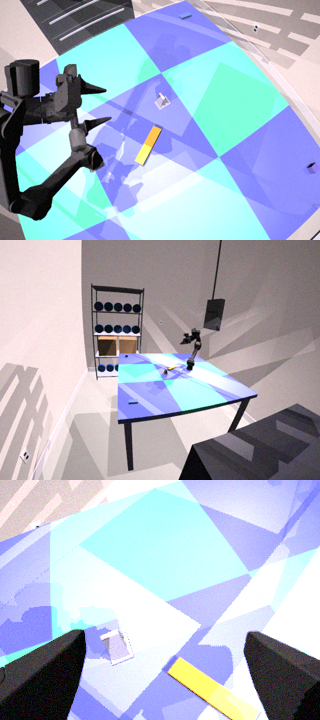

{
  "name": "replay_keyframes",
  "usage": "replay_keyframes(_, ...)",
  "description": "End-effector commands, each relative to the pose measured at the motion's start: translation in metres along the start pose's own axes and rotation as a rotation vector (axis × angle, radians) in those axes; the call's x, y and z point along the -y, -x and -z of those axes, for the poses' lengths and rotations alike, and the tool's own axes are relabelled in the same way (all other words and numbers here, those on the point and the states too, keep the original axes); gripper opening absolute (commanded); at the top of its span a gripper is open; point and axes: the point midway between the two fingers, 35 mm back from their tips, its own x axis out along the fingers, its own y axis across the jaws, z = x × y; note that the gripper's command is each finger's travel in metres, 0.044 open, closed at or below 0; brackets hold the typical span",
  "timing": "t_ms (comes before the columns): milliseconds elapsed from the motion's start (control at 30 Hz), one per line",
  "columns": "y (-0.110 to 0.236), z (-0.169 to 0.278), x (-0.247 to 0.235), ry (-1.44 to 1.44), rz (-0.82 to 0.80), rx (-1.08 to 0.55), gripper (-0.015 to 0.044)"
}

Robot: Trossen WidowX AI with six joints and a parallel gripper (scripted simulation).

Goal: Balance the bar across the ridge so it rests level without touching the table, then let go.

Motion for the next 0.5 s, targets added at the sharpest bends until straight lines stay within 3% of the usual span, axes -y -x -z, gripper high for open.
replay_keyframes(0,-0.013,0.007,-0.007,0.085,0.031,-0.048,0.0315)
replay_keyframes(467,-0.058,0.025,-0.018,0.305,0.104,-0.211,0.0315)
